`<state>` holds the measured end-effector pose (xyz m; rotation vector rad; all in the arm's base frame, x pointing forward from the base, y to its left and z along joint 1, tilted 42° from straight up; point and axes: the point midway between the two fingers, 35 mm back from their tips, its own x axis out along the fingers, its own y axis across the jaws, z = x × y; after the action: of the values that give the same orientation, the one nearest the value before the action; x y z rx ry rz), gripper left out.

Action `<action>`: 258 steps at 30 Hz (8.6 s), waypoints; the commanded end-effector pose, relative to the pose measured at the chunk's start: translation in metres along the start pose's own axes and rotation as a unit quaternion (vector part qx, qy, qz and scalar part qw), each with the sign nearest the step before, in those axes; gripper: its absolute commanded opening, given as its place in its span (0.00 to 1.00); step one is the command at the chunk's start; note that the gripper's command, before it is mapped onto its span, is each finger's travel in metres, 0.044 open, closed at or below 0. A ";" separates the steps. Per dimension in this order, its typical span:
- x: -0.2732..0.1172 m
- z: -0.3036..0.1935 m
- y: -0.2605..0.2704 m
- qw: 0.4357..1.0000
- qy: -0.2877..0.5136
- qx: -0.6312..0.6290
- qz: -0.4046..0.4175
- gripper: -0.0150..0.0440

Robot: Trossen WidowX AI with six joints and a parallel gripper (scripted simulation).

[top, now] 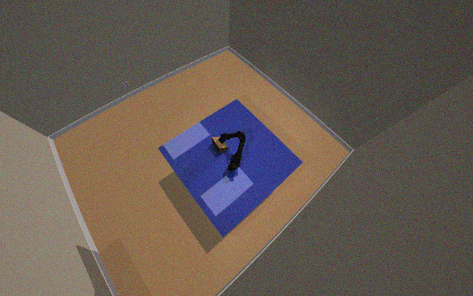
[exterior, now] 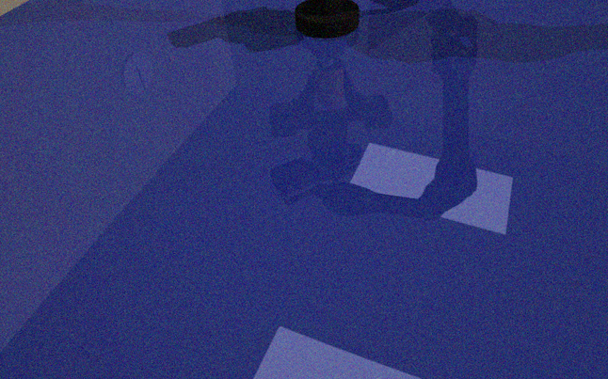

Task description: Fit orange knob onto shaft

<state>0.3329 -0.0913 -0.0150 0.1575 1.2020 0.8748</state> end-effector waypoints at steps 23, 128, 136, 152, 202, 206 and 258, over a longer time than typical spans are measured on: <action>-0.002 -0.002 -0.001 0.996 -0.001 -0.085 -0.003 0.25; -0.002 -0.001 -0.002 0.875 0.000 -0.483 -0.003 0.25; 0.002 0.000 -0.002 0.875 0.000 -0.483 -0.003 0.25; -0.002 -0.001 0.001 0.876 0.000 -0.483 -0.003 0.25; 0.002 0.001 -0.002 0.756 0.001 -0.655 -0.003 0.25; 0.002 0.000 -0.002 0.756 0.001 -0.655 -0.003 0.25; -0.003 0.000 0.000 0.619 0.001 -0.785 -0.003 0.25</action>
<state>0.3311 -0.0911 -0.0143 -1.2236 0.1230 1.6097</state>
